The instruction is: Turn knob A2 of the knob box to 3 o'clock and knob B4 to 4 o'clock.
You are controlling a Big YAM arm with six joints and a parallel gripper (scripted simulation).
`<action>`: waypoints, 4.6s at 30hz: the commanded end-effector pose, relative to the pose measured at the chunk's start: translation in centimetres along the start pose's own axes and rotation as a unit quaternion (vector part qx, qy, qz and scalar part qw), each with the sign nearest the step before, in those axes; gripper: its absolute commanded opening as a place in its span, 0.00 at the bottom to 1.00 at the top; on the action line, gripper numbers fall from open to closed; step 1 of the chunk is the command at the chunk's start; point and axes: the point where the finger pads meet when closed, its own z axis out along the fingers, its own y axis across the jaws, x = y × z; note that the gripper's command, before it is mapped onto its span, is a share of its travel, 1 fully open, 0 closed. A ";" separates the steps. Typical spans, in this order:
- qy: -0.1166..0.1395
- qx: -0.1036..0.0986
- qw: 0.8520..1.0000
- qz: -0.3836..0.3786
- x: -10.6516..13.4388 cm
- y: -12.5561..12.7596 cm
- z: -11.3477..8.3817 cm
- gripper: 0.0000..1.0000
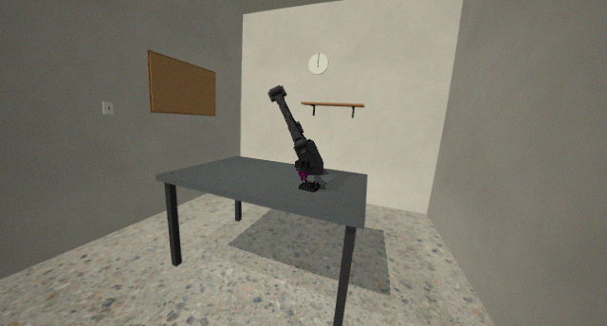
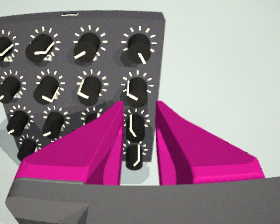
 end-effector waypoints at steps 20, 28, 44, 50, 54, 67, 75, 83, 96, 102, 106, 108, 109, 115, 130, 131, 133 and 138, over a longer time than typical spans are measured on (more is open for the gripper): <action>-0.021 -0.011 1.000 0.007 -2.3 0.6 -0.6 0.18; -0.021 -0.011 1.000 0.007 -2.3 0.6 -0.6 0.18; -0.020 -0.011 1.000 0.004 -1.9 1.1 -0.5 0.18; -0.021 -0.012 1.000 0.003 -1.8 1.4 -0.6 0.18; -0.022 -0.012 1.000 0.004 -1.9 1.4 -0.6 0.18; -0.022 -0.012 1.000 0.004 -1.9 1.4 -0.6 0.18; -0.022 -0.012 1.000 0.004 -1.9 1.4 -0.6 0.18; -0.022 -0.012 1.000 0.004 -1.9 1.4 -0.6 0.18; -0.021 -0.012 1.000 0.003 -1.6 1.7 -0.7 0.18; -0.022 -0.013 1.000 0.006 -1.8 1.7 -0.8 0.18; -0.022 -0.013 1.000 0.006 -1.8 1.7 -0.8 0.18; -0.022 -0.013 1.000 0.006 -1.8 1.7 -0.8 0.18; -0.022 -0.013 1.000 0.006 -1.8 1.7 -0.8 0.18; -0.022 -0.013 1.000 0.006 -1.8 1.7 -0.8 0.18; -0.022 -0.013 1.000 0.006 -1.8 1.7 -0.8 0.18; -0.022 -0.013 1.000 0.006 -1.8 1.7 -0.8 0.18; -0.022 -0.013 1.000 0.006 -1.8 1.7 -0.8 0.18; -0.022 -0.013 1.000 0.006 -1.8 1.7 -0.8 0.18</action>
